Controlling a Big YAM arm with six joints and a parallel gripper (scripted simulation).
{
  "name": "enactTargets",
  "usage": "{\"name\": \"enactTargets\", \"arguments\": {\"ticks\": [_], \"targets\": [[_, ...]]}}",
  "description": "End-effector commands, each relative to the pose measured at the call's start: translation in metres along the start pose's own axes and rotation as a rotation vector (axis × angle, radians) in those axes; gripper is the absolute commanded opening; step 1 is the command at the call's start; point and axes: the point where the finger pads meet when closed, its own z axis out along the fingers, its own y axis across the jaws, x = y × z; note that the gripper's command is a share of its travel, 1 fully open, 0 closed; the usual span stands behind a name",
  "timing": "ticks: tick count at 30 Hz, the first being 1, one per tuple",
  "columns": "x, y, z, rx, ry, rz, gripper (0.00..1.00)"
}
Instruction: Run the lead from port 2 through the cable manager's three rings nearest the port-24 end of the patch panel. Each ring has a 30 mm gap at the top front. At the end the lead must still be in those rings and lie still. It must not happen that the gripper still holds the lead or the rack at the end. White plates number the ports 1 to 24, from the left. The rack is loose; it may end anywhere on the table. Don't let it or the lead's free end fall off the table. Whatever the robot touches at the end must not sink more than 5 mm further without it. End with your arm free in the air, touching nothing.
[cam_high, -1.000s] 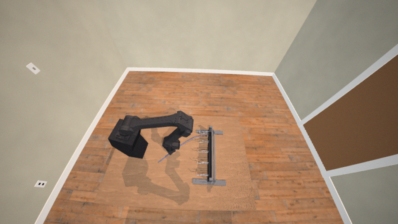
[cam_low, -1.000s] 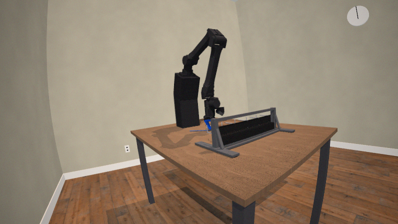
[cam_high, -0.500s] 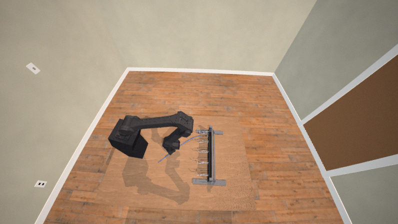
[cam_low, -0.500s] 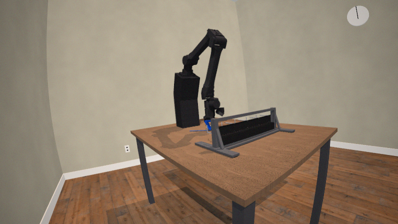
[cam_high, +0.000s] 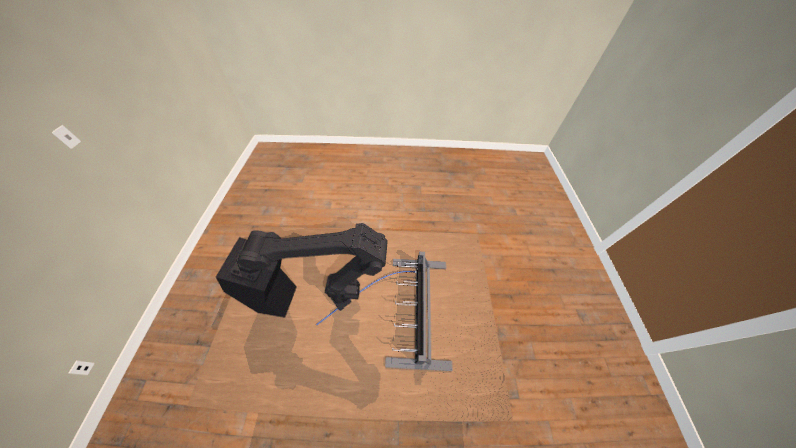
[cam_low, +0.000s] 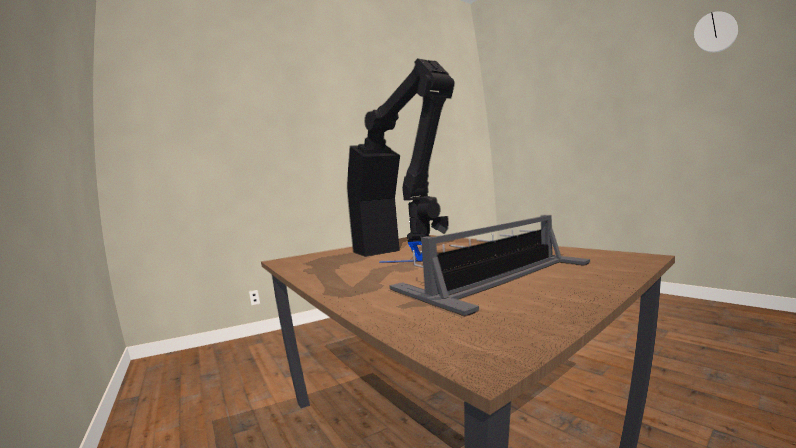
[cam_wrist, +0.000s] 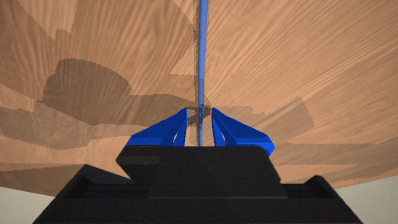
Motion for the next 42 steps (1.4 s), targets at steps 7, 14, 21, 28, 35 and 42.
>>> {"name": "enactTargets", "arguments": {"ticks": [7,14,21,28,35,42], "targets": [[-0.0032,-0.0104,0.0020,0.019,-0.020,0.009,0.32],[-0.0018,-0.0090,0.0033,0.017,-0.017,0.008,0.32],[-0.0022,-0.0094,0.0032,0.018,-0.018,0.008,0.32],[-0.0022,-0.0094,0.0032,0.018,-0.018,0.008,0.32],[-0.0022,-0.0094,0.0032,0.018,-0.018,0.008,0.32],[-0.0022,-0.0094,0.0032,0.018,-0.018,0.008,0.32]]}}
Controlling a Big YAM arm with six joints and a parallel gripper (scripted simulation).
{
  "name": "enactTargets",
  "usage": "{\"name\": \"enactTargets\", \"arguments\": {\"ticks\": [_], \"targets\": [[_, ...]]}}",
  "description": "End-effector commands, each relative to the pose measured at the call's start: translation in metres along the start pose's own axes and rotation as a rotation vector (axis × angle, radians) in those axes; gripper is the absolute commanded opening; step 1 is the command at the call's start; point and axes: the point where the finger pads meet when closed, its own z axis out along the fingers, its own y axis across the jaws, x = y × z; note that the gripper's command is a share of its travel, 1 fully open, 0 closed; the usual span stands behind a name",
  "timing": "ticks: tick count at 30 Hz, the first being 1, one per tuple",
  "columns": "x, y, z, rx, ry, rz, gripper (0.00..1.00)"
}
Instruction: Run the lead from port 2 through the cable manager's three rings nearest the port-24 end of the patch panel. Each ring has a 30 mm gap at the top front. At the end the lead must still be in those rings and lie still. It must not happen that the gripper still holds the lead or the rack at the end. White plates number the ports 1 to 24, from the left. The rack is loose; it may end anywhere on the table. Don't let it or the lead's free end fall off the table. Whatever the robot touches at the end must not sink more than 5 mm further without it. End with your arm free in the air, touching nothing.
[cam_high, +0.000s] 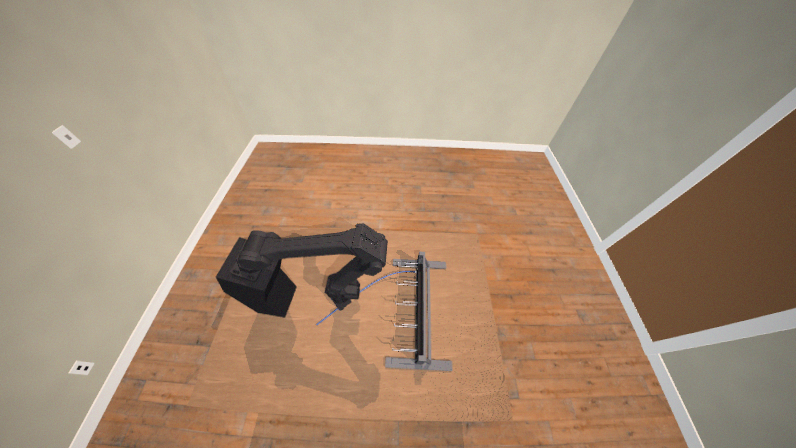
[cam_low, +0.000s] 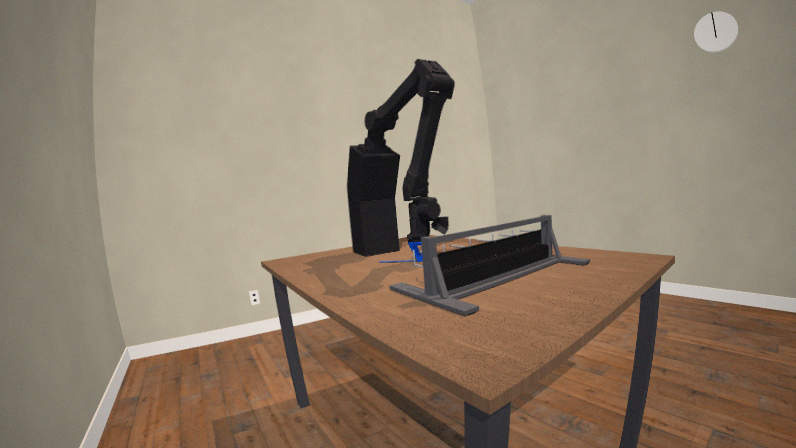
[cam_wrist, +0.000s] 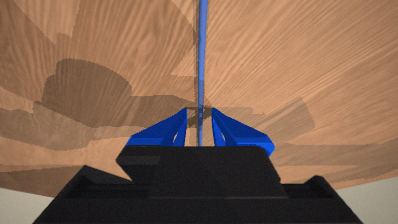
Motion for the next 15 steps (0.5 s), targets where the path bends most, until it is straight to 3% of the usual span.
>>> {"name": "enactTargets", "arguments": {"ticks": [1,13,14,15], "targets": [[-0.0019,-0.0092,0.0014,0.017,-0.017,0.008,0.32],[-0.0019,-0.0092,0.0014,0.017,-0.017,0.008,0.32],[-0.0019,-0.0092,0.0014,0.017,-0.017,0.008,0.00],[-0.0019,-0.0092,0.0014,0.017,-0.017,0.008,0.00]]}}
